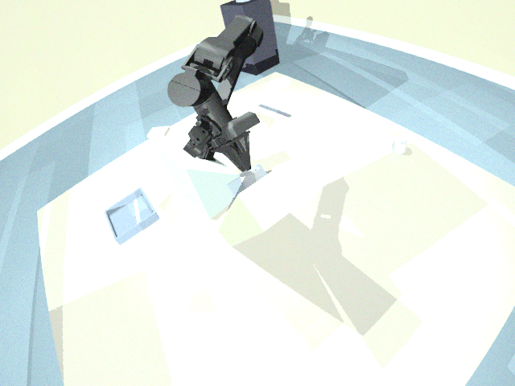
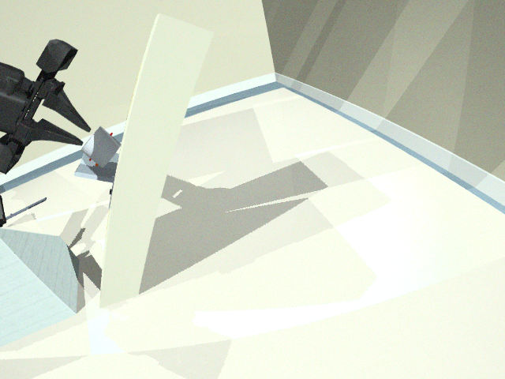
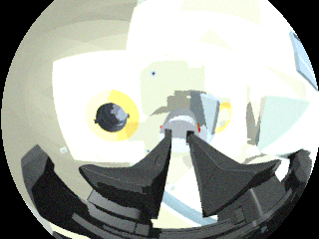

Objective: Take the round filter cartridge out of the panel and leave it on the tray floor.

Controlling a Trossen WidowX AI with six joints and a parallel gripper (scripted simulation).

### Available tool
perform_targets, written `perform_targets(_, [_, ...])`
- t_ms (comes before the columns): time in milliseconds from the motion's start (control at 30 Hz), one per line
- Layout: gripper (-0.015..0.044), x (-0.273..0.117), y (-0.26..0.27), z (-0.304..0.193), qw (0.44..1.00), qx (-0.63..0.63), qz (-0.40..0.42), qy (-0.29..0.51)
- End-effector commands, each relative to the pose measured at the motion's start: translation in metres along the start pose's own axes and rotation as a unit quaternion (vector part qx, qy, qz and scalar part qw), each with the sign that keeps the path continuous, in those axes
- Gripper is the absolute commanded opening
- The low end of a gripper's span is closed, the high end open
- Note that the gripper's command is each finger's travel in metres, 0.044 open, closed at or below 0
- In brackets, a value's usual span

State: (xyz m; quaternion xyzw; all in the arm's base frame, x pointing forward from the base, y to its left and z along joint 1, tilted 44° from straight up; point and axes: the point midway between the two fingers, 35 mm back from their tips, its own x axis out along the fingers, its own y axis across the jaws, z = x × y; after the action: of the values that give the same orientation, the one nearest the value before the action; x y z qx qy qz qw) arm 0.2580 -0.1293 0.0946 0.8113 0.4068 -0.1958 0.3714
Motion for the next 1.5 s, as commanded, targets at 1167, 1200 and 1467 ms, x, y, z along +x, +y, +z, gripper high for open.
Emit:
perform_targets(1167, [0.0091,-0.001,0.001,0.000,1.000,-0.003,-0.006,0.000])
perform_targets(1200, [0.0091,-0.001,0.001,0.000,1.000,-0.003,-0.006,0.000])
perform_targets(1467, [0.0091,-0.007,0.019,0.005,0.999,0.001,0.048,-0.011])
